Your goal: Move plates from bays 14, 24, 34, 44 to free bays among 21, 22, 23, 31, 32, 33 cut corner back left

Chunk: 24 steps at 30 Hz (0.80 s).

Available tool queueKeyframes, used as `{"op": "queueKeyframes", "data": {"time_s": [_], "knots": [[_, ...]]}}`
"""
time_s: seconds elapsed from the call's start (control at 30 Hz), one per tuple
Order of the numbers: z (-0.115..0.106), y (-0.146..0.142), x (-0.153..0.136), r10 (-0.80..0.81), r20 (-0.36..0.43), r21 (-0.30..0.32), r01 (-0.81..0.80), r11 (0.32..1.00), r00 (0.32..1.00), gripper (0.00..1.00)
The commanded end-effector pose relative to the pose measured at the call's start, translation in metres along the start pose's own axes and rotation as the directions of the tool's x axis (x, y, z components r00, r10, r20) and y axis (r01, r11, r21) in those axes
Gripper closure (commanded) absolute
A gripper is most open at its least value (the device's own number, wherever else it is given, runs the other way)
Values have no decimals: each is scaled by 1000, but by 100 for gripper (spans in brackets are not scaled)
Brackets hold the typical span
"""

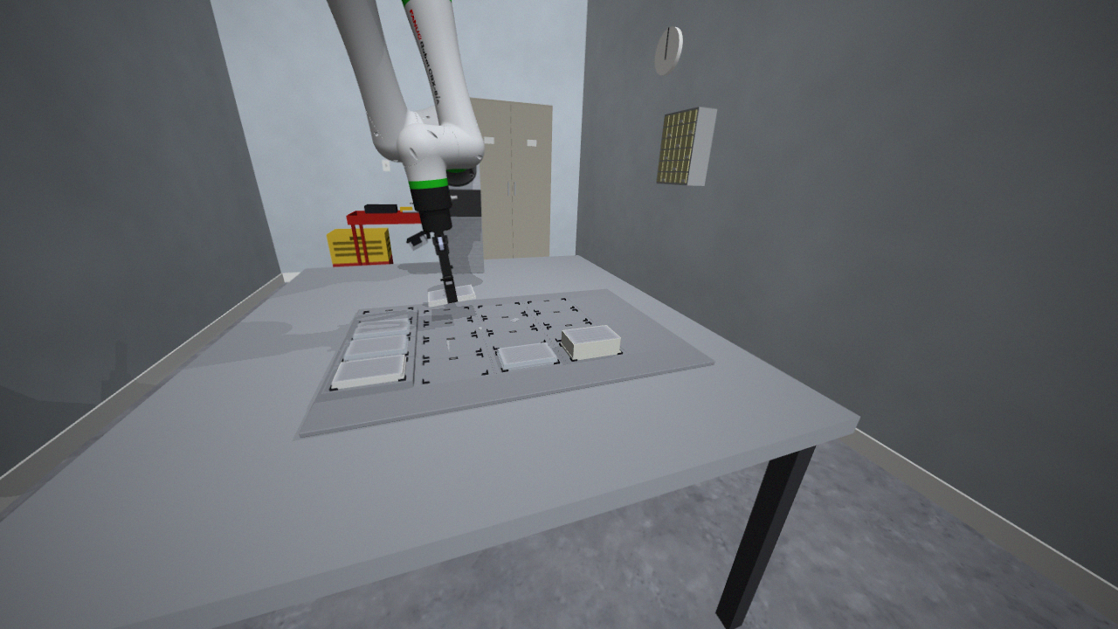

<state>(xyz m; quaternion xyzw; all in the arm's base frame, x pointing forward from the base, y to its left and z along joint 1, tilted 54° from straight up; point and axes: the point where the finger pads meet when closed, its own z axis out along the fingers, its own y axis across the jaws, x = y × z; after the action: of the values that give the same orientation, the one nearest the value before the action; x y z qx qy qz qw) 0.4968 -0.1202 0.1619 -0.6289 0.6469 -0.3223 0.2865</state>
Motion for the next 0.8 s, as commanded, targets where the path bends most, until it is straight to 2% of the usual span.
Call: {"op": "queueKeyframes", "data": {"time_s": [0.0, 0.77], "knots": [[1, -3, -10, 8, -105, 37, -4, 999, 994, 90], [6, -15, -65, 8, -105, 37, -4, 999, 994, 90]]}}
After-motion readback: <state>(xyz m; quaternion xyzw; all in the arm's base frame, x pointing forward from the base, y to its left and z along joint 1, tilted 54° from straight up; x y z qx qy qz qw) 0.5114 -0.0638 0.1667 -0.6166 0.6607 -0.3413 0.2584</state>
